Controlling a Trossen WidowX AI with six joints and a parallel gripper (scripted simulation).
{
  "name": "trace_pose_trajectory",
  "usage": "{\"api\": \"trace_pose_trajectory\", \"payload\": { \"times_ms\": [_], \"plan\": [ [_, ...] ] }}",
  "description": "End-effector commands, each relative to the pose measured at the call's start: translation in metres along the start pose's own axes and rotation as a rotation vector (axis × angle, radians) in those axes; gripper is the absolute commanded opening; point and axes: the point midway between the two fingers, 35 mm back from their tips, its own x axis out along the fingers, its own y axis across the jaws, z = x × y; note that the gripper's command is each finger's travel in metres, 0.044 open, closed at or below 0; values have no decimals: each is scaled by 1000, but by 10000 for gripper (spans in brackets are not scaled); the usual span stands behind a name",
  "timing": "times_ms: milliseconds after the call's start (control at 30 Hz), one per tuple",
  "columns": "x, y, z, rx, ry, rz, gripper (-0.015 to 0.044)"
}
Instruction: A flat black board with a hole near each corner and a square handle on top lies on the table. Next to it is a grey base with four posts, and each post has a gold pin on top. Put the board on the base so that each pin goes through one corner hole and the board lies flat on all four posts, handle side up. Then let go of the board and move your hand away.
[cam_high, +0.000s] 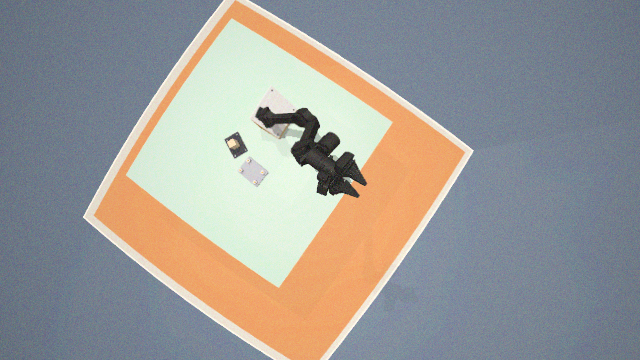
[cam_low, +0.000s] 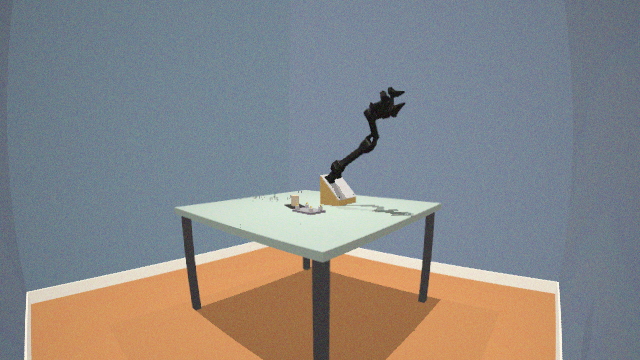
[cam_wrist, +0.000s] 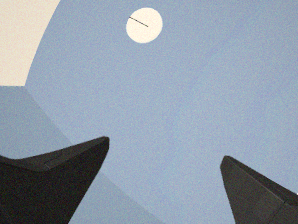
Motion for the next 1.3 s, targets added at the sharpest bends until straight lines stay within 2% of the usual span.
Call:
{"api": "trace_pose_trajectory", "payload": {
  "times_ms": [0, 33, 333, 567, 933, 1267],
  "plan": [
    [0, 0, 2, -3, -4, 0, 426],
    [-1, -1, 7, -13, -18, 1, 440],
    [-32, -16, 97, -187, -268, -30, 440],
    [-83, -45, 187, -309, -516, -160, 440],
    [-196, -99, 296, -451, -832, -473, 440],
    [-324, -152, 352, -501, -1017, -856, 440]
  ]
}}
